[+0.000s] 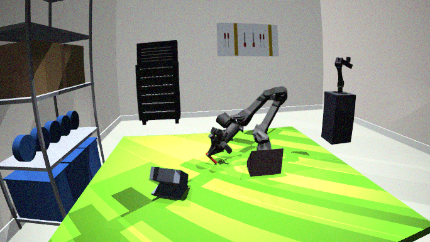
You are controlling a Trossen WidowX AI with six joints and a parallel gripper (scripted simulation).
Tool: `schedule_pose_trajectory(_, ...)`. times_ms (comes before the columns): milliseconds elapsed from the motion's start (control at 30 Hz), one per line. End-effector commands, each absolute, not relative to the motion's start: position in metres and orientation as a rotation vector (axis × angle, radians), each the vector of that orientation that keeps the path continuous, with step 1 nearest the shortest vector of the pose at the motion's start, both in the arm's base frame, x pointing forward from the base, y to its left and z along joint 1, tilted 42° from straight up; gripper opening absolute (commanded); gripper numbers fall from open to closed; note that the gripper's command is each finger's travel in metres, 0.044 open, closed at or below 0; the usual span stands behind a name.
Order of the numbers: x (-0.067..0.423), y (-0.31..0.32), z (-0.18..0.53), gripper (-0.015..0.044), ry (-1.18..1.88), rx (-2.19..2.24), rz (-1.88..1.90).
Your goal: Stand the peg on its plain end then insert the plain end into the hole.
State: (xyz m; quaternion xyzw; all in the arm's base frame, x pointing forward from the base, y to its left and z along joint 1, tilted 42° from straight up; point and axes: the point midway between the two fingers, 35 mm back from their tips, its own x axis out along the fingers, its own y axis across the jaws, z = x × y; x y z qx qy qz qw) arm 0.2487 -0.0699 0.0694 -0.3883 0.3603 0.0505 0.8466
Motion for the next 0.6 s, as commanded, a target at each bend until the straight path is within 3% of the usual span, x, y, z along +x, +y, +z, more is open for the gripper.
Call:
schedule_pose_trajectory(0,0.246,-0.070,0.070,0.0049,0.721,-0.820,0.125)
schedule_pose_trajectory(567,0.235,-0.072,0.073,0.0049,0.583,-0.804,0.184)
